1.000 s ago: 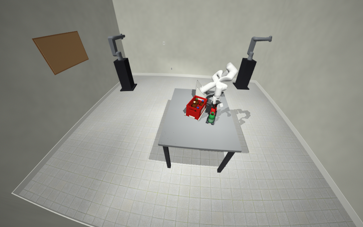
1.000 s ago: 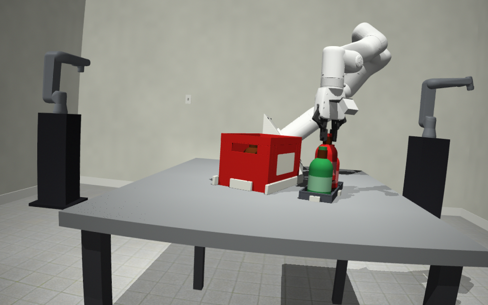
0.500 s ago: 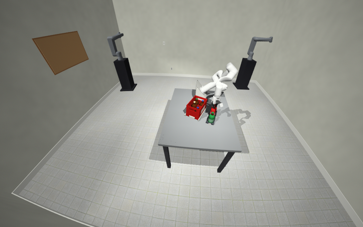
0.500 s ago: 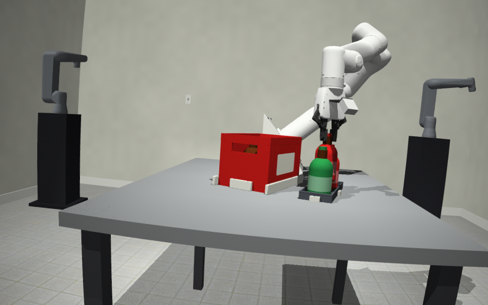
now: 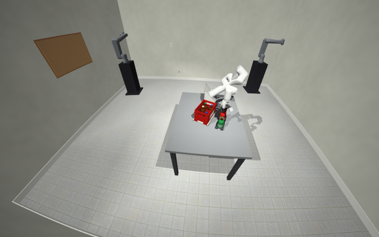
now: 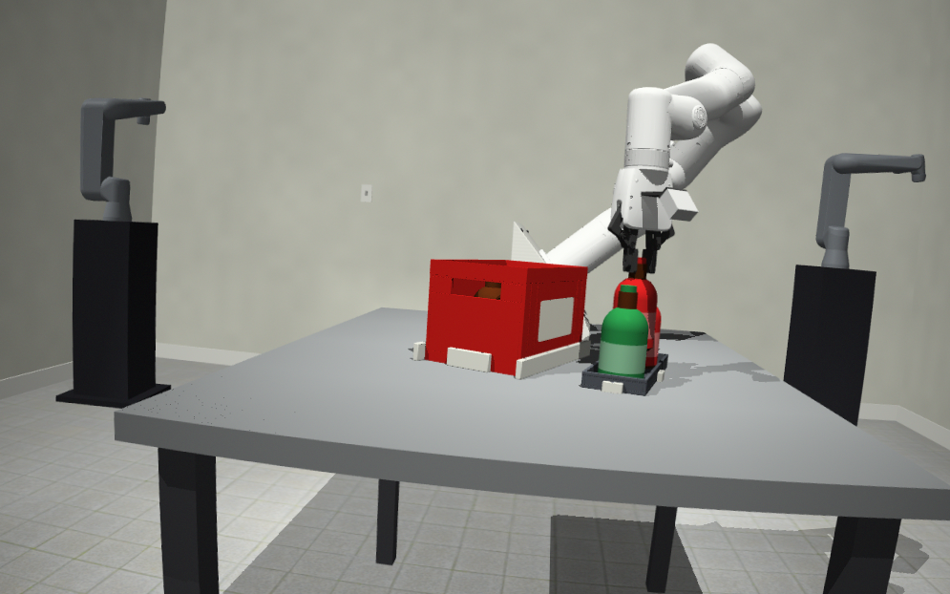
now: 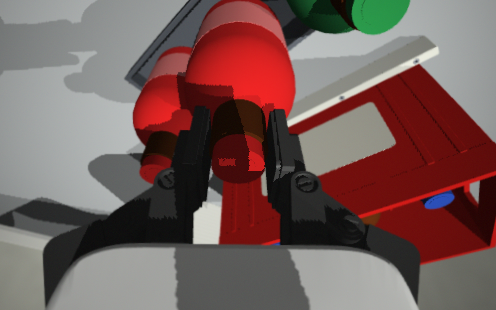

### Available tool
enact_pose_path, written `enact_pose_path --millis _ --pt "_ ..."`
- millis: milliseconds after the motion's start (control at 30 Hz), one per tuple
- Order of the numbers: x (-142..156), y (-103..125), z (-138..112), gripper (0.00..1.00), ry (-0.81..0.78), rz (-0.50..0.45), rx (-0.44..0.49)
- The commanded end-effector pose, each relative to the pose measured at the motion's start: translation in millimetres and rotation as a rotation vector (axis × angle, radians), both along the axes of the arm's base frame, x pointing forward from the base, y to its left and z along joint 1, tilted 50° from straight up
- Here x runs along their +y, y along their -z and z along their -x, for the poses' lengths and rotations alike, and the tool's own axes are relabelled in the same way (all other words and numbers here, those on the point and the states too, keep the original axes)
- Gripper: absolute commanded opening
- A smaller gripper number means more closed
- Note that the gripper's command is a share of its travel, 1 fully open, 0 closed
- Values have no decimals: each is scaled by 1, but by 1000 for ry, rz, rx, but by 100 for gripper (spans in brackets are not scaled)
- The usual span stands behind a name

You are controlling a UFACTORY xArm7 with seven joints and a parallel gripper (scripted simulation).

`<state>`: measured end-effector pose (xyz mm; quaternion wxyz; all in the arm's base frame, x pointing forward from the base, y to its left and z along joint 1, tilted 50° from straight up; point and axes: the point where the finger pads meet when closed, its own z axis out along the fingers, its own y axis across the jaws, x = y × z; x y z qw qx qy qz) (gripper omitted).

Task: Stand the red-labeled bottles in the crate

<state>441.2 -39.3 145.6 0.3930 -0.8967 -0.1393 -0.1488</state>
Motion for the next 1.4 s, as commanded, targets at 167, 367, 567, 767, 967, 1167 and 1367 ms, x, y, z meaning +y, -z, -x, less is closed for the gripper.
enact_pose_path --millis 167,367,567,767,967,1167,1367 --pt "-9 -7 1 0 5 2 -2" --pt "-13 -10 1 0 5 2 -2" --pt "-19 -15 3 0 5 2 -2" --pt "-23 -19 4 0 5 2 -2" --pt "-26 -21 4 0 5 2 -2" --pt "-29 -23 5 0 5 2 -2" --pt "-30 -24 5 0 5 2 -2"
